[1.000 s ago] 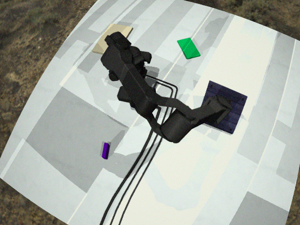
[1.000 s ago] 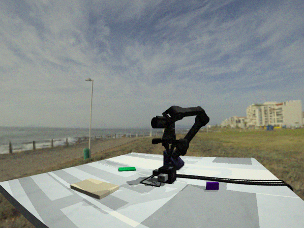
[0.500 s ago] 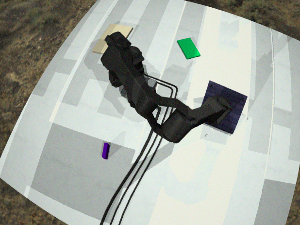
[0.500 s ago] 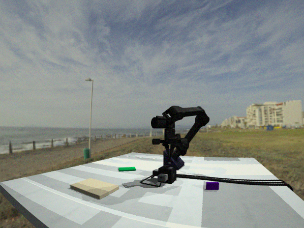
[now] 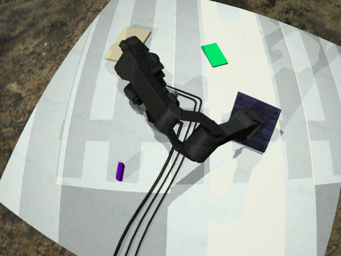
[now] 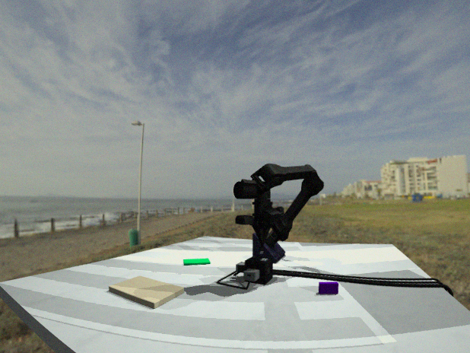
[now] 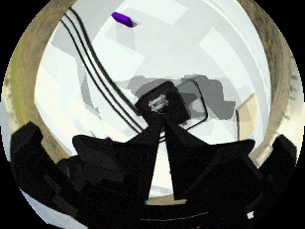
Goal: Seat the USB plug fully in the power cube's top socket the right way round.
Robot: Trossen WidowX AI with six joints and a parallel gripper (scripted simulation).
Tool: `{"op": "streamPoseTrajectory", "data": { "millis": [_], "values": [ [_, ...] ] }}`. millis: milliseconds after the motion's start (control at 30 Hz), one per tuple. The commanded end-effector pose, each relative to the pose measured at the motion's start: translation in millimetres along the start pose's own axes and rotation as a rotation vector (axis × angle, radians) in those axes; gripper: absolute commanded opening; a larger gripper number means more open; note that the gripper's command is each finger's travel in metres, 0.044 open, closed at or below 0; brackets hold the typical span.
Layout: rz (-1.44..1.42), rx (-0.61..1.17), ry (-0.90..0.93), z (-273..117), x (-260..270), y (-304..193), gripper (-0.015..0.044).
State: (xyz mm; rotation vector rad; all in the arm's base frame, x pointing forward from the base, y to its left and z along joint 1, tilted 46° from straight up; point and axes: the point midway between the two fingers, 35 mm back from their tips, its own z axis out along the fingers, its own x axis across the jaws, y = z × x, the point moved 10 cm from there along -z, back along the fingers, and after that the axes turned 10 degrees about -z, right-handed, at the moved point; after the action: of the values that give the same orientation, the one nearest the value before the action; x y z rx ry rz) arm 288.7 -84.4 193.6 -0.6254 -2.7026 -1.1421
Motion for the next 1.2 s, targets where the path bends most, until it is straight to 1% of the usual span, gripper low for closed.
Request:
{"op": "streamPoseTrajectory", "data": {
  "millis": [0,633,1167],
  "values": [
    [-0.123,0.0,-0.001,0.1,0.0,0.0,0.0],
    [-0.605,0.001,0.0,0.1,0.0,0.0,0.0],
    [-0.601,-0.003,0.001,0.2,0.1,-0.1,0.0]
  ]
}}
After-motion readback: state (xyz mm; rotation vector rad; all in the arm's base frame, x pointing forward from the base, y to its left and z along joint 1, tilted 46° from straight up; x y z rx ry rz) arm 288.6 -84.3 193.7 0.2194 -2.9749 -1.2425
